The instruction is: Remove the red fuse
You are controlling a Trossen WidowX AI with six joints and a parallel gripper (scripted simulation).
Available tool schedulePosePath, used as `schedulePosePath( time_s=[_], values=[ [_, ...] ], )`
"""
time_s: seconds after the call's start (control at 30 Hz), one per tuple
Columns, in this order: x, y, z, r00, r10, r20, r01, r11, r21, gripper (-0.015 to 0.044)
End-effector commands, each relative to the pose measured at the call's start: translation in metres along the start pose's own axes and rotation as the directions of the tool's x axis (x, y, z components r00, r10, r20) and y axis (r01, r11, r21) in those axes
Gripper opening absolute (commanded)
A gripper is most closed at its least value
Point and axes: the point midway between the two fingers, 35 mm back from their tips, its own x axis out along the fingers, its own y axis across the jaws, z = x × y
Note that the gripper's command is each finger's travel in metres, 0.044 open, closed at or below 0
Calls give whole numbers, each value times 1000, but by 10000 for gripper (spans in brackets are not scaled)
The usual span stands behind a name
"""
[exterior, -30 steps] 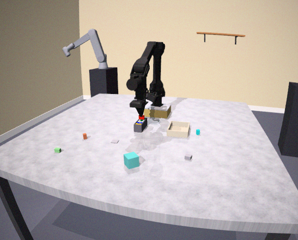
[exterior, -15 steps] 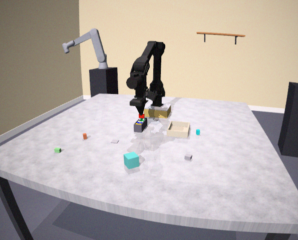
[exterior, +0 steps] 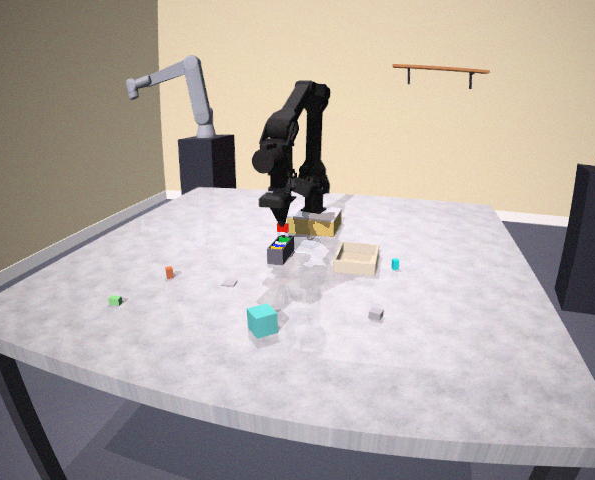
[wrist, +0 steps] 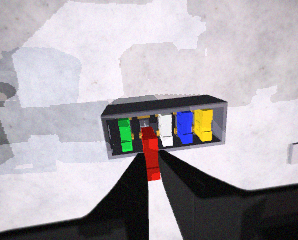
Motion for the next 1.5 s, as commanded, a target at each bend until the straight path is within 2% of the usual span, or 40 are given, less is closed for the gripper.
schedulePosePath(
  time_s=[0.0, 0.37, 0.93, 1.47],
  values=[
    [-9, -1, 0, 1000, -6, 3, 6, 1000, -3, 0],
    [-16, -4, 7, 1000, -6, 3, 6, 1000, -3, 0],
    [-19, -28, 88, 1000, -9, 9, 9, 1000, -3, 0],
    [-20, -26, 176, 1000, -8, 18, 8, 1000, -3, 0]
  ],
)
